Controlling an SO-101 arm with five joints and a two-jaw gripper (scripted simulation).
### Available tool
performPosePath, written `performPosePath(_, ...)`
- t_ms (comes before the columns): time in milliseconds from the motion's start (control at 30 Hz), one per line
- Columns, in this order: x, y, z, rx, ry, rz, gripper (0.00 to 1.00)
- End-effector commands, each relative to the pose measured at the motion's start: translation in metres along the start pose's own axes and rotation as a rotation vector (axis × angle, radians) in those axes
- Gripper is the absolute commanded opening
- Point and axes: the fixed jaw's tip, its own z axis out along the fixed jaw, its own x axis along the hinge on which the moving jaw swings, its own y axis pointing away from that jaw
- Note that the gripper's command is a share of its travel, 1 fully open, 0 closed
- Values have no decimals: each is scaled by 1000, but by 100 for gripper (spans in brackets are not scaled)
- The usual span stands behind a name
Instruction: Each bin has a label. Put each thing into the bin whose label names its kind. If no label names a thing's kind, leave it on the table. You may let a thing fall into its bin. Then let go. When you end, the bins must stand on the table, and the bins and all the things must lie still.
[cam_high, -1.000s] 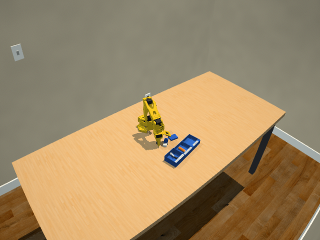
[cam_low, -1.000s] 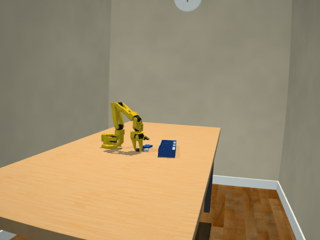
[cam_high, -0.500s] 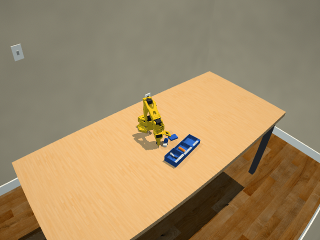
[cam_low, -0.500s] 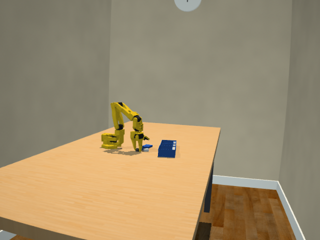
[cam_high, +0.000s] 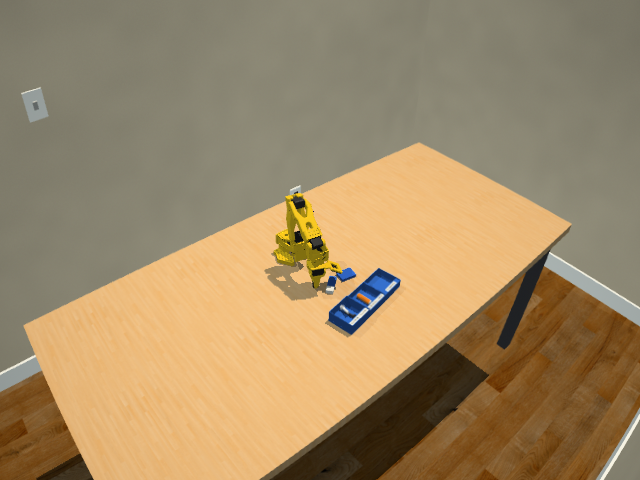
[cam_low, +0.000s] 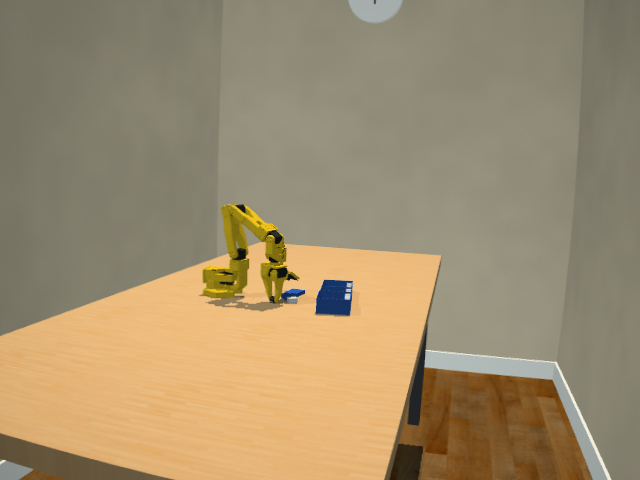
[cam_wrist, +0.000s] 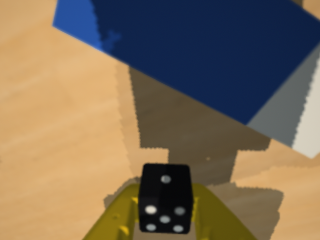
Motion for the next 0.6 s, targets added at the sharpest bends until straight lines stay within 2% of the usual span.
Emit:
performPosePath(0,1,-2,-1,12,-4,19,3)
performPosePath(567,1,-2,-1,12,-4,19,0)
